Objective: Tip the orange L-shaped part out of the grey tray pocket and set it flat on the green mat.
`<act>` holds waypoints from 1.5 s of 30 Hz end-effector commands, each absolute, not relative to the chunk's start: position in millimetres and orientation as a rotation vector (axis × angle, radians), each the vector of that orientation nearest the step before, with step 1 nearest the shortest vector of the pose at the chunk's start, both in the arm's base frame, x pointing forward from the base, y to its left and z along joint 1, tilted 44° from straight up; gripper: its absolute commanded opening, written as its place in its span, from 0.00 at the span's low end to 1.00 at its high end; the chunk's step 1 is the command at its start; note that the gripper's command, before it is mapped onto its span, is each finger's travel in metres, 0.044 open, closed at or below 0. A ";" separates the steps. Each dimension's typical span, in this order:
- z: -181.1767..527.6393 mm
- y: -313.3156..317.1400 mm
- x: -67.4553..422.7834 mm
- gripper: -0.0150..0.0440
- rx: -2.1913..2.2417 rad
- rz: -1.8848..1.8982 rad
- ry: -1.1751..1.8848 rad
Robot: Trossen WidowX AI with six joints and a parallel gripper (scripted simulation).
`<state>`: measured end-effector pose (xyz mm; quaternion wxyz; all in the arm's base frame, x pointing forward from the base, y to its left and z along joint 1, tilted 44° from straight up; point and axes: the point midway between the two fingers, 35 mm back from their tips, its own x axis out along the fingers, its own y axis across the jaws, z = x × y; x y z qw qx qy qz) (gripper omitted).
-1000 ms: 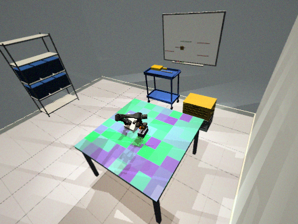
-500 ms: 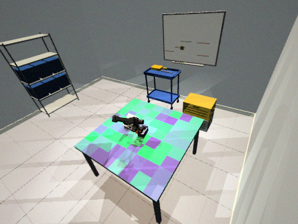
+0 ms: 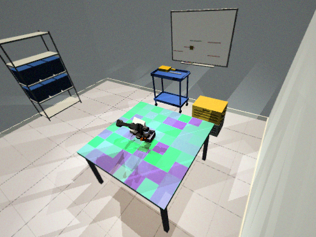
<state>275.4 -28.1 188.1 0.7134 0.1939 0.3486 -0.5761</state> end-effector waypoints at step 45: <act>135.0 -81.4 281.6 0.25 0.423 -1.278 0.768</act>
